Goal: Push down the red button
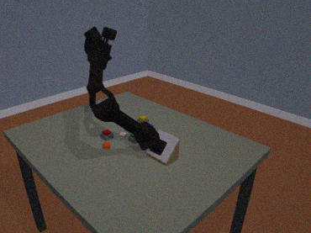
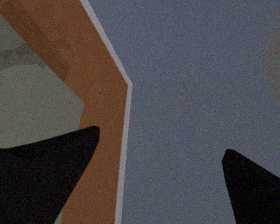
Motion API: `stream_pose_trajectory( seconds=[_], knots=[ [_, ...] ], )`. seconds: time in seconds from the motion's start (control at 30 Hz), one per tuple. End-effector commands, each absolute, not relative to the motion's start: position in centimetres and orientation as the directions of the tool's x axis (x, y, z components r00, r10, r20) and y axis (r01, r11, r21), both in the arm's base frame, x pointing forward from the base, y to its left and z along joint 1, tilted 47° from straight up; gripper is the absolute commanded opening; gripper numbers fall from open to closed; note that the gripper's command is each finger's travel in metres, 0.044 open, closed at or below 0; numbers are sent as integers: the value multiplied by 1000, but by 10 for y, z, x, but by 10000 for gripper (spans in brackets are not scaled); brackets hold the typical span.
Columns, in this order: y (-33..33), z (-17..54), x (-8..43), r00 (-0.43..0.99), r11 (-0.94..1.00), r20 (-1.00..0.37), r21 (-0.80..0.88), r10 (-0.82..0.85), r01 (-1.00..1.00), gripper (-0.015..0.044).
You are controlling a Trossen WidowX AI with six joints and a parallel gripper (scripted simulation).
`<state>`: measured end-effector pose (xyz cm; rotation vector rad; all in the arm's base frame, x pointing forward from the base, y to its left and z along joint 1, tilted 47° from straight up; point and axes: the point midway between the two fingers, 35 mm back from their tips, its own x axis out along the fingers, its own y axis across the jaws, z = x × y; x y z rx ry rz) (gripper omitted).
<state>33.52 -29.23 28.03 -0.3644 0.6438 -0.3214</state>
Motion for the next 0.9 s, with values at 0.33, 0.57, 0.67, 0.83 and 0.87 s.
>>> stream_pose_trajectory(
  seconds=[0.33, 0.57, 0.67, 0.83, 0.87],
  knots=[
    [-86, 126, 315, 204, 818, -793, 568, 574, -92, 400],
    [-46, 125, 298, 45, 691, -691, 722, 721, 14, 400],
    [-46, 125, 298, 45, 691, -691, 722, 721, 14, 400],
    [-45, 123, 298, 45, 692, -691, 722, 721, 14, 374],
    [-41, 119, 299, 46, 692, -692, 722, 721, 14, 348]
  ],
)
